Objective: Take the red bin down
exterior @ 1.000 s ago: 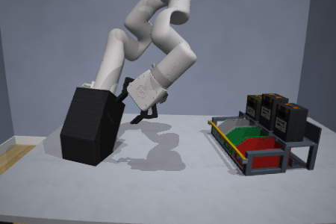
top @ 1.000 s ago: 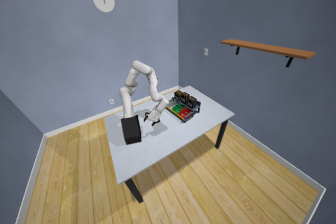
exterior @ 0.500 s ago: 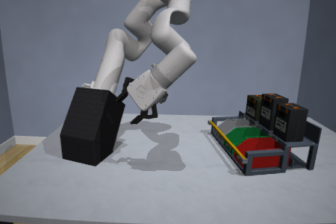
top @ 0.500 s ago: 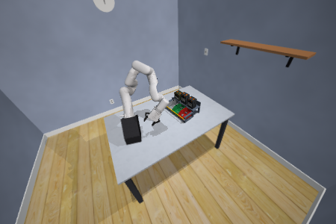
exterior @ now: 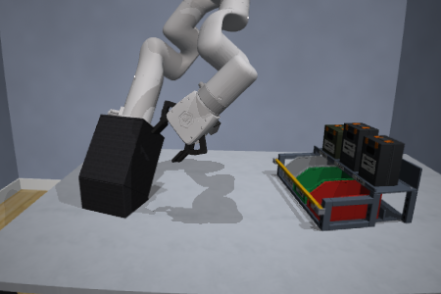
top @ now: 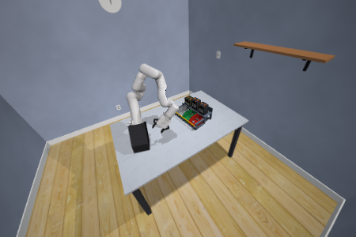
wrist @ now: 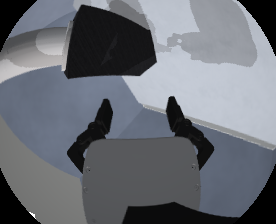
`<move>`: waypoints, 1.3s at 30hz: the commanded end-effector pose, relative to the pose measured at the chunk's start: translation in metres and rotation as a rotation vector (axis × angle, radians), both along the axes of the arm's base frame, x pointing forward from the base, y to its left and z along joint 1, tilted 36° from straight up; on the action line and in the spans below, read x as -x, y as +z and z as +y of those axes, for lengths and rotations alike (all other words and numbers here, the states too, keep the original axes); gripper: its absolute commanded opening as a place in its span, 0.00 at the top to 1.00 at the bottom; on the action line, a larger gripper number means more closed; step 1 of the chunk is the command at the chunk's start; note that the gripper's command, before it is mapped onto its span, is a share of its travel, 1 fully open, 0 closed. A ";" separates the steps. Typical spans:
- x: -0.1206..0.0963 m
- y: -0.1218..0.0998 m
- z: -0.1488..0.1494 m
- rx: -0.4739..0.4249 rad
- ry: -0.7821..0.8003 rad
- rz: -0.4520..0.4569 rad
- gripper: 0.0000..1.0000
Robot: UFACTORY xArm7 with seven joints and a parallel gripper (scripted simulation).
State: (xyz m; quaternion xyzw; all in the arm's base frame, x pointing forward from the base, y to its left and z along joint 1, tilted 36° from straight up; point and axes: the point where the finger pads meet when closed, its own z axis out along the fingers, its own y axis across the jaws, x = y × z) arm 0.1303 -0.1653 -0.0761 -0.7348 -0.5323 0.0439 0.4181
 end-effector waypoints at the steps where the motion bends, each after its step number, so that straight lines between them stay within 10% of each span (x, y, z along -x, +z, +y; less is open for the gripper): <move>1: 0.004 0.038 0.000 -0.013 -0.148 -0.132 0.00; 14: 0.005 0.048 0.000 -0.018 -0.186 -0.167 0.00; 19: 0.010 0.096 0.004 -0.043 -0.373 -0.337 0.00; 31: 0.010 0.096 0.004 -0.043 -0.373 -0.337 0.00; 39: 0.015 0.144 0.007 -0.069 -0.559 -0.509 0.00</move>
